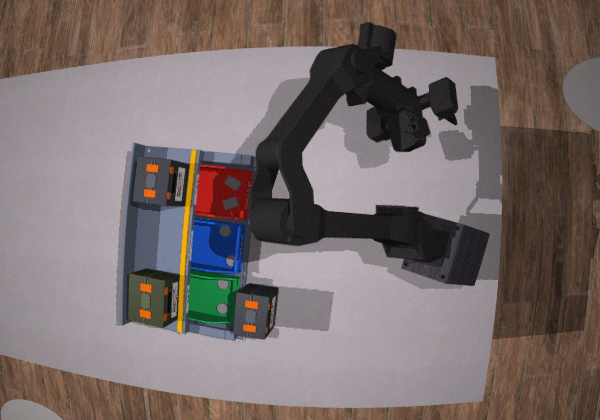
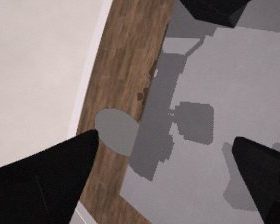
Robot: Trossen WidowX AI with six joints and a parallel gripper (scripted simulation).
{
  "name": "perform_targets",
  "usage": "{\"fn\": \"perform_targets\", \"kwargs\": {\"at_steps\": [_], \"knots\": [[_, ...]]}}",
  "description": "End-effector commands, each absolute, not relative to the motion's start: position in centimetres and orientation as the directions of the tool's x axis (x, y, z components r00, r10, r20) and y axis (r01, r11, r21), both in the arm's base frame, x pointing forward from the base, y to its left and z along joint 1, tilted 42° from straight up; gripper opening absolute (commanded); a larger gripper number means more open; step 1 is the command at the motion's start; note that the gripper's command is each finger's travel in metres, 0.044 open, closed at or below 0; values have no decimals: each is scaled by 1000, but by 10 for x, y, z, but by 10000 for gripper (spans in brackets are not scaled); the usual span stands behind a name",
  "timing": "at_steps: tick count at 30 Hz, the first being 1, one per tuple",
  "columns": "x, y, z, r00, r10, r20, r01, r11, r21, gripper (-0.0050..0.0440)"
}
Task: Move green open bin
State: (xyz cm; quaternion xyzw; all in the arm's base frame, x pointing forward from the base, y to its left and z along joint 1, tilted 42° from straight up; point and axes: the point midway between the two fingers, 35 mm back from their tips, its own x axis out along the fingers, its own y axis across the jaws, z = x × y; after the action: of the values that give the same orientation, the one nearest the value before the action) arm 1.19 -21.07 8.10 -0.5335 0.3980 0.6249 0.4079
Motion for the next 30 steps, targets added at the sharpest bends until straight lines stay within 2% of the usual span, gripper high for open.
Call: {"fn": "perform_targets", "kwargs": {"at_steps": [1,17,18,30], "knots": [[12,-212,84,-96,71,-993,-935,-349,66,400],[12,-212,84,-96,71,-993,-935,-349,66,400],[12,-212,84,-96,71,-993,-935,-349,66,440],[12,-212,84,-96,71,-993,-935,-349,66,440]]}}
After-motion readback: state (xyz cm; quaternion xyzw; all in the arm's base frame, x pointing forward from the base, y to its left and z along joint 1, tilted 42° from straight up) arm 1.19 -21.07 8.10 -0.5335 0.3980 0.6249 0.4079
